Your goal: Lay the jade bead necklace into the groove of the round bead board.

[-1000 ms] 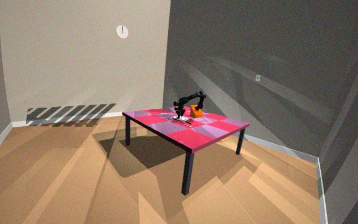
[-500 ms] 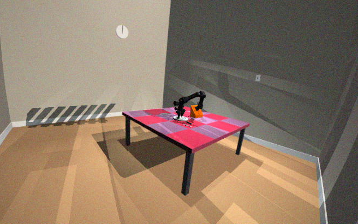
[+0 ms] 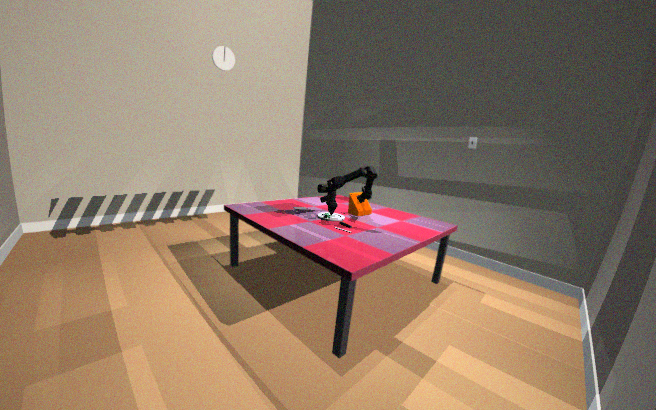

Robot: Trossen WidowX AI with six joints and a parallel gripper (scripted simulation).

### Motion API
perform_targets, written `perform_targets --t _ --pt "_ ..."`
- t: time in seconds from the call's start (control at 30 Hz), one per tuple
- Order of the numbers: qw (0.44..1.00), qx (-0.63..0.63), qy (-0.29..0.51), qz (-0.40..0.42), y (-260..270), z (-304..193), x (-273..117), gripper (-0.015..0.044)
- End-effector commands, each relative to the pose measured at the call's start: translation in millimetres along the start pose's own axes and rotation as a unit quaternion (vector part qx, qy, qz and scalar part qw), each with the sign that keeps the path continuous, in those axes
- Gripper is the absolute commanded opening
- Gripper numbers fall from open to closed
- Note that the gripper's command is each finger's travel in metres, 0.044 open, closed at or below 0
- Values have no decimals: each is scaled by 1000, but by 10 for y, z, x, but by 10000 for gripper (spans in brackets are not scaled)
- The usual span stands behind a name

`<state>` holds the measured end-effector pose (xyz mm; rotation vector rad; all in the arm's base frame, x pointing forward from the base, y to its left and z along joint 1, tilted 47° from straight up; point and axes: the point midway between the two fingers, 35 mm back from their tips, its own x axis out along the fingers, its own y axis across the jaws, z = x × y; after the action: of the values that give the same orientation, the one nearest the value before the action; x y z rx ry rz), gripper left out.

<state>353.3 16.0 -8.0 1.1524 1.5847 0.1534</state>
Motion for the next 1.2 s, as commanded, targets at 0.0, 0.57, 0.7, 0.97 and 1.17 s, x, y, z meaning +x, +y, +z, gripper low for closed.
perform_targets --t 0.0,0.57,0.7,0.97,1.17 --pt "973 -229 -4 0 -26 53 -76 380" --pt "659 -752 -3 -3 -98 115 -209 380" --pt "659 -752 -3 -3 -98 115 -209 380" --pt "659 -752 -3 -3 -98 115 -209 380" --pt "659 -752 -3 -2 -97 115 -62 380"
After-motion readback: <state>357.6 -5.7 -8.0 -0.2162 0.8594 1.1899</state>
